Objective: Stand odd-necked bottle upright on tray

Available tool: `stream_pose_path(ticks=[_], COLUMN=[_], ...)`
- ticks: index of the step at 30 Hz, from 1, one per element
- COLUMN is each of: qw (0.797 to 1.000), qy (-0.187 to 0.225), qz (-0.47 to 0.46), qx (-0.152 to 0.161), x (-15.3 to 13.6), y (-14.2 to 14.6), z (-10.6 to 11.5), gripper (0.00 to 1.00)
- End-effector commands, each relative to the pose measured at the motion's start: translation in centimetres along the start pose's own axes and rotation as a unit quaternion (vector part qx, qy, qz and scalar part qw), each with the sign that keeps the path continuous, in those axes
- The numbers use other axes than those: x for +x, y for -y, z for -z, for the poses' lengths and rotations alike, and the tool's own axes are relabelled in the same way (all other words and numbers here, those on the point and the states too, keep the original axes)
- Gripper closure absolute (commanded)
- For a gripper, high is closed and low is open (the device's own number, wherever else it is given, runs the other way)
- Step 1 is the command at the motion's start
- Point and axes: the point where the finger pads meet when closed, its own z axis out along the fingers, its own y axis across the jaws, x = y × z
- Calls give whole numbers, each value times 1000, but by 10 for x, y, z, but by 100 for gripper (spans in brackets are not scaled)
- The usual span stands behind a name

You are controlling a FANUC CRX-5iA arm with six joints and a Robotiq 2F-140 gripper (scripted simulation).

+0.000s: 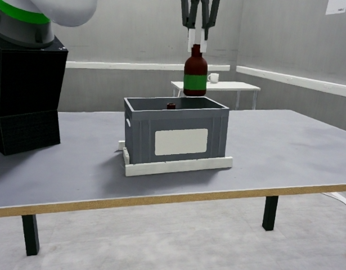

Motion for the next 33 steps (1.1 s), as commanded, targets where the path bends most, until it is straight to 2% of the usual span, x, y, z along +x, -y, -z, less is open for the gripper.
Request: stream_pose_path(ticks=[1,33], qw=[1000,1000], qy=[1,1], qz=[0,0], qx=[0,0], x=[-2,-27], y=[-2,-43], z=[1,1], gripper=[90,90])
